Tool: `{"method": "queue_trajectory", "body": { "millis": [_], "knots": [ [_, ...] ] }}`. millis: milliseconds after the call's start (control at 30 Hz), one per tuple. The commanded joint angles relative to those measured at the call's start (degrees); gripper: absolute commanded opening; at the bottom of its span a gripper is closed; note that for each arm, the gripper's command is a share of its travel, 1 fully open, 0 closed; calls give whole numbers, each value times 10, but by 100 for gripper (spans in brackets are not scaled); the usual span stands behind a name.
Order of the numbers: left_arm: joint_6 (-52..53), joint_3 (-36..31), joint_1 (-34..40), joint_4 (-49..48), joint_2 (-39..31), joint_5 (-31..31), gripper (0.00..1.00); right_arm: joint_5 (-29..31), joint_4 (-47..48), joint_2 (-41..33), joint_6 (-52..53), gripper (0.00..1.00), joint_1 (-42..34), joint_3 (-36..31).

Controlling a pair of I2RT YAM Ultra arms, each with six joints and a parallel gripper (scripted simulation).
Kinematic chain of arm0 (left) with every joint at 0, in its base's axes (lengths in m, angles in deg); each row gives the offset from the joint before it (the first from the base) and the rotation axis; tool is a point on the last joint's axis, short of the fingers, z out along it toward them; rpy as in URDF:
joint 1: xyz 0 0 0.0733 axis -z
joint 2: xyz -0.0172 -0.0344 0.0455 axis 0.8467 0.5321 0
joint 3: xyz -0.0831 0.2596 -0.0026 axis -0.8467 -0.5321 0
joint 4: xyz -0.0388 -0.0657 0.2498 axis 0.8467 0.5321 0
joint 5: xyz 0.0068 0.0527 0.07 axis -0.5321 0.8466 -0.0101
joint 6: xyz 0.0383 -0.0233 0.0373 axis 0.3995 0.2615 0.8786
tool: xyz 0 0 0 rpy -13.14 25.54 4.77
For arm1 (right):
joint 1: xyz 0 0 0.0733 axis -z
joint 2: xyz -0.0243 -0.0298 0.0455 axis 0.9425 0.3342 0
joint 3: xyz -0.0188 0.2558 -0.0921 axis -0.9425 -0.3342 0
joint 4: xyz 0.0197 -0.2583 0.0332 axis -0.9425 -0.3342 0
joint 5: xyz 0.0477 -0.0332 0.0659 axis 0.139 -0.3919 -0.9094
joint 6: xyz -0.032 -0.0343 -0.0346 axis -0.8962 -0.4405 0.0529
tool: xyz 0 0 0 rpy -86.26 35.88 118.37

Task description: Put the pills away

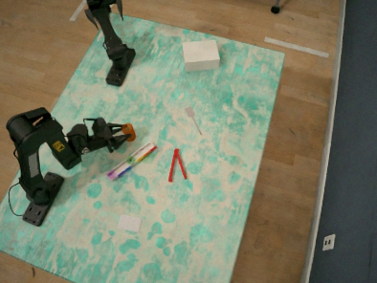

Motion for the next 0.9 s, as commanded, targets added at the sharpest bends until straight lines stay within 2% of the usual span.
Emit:
{"method": "queue_trajectory", "body": {
  "millis": [0, 100, 167, 333, 667, 733, 767, 867],
  "knots": [
    [3, 4, -2, -8, 13, 0, 100, -7, -4, -19, 11, 36, 5, -4],
    [3, 4, -2, -8, 13, 0, 100, -8, -54, -21, 39, 36, 5, 10],
    [3, 4, -2, -8, 13, 0, 100, -8, -54, -21, 39, 36, 5, 10],
    [3, 4, -2, -8, 13, 0, 100, -5, -178, -40, 138, 36, 3, 57],
    [3, 4, -2, -8, 13, 0, 100, 12, -469, -126, 337, 36, -11, 172],
    [3, 4, -2, -8, 13, 0, 100, 12, -469, -126, 337, 36, -11, 172],
    [3, 4, -2, -8, 13, 0, 100, 11, -527, -136, 363, 36, -9, 190],
    [3, 4, -2, -8, 13, 0, 100, 20, -599, -148, 418, 36, -15, 216]
  ]
}}
